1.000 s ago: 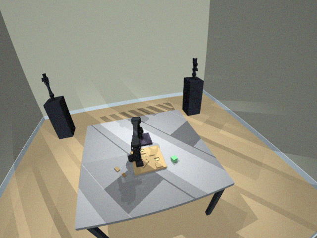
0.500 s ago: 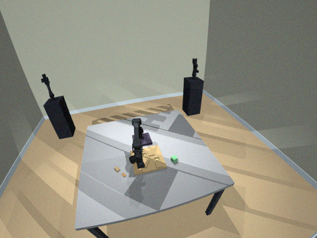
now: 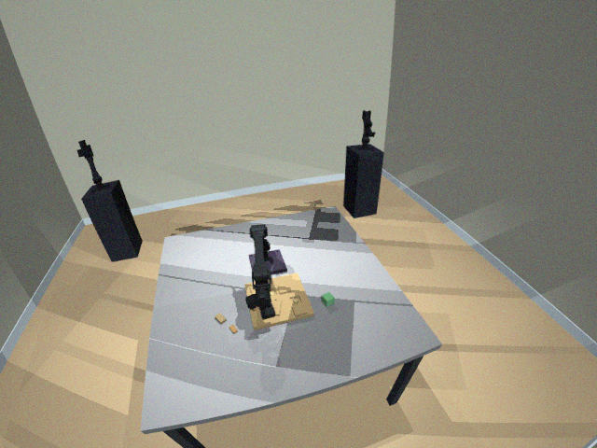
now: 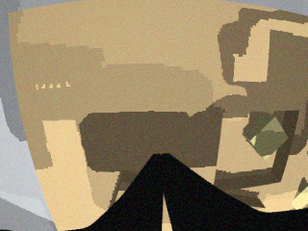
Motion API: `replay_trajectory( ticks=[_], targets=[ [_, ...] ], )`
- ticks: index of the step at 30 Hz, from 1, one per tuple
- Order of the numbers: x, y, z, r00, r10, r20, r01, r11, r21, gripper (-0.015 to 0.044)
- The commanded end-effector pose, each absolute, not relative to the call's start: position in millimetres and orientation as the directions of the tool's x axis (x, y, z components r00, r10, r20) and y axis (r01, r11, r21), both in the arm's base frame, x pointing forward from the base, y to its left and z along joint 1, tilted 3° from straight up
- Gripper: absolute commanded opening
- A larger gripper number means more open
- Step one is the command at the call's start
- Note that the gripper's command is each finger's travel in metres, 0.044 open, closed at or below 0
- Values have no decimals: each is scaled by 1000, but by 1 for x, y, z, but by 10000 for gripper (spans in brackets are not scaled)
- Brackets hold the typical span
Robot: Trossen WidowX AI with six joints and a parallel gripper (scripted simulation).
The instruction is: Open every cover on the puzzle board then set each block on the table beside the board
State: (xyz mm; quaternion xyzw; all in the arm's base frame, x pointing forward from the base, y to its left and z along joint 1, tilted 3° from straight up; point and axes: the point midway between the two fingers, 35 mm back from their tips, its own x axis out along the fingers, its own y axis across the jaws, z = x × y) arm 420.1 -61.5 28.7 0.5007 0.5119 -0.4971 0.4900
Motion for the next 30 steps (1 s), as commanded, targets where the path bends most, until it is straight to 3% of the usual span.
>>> replay_trajectory(
  ticks=[1,30],
  targets=[
    [425,-57,30,-14,27,-1000,1000,0,-14,0],
    [439,-37,38,-13,28,-1000,1000,0,-13,0]
  ],
)
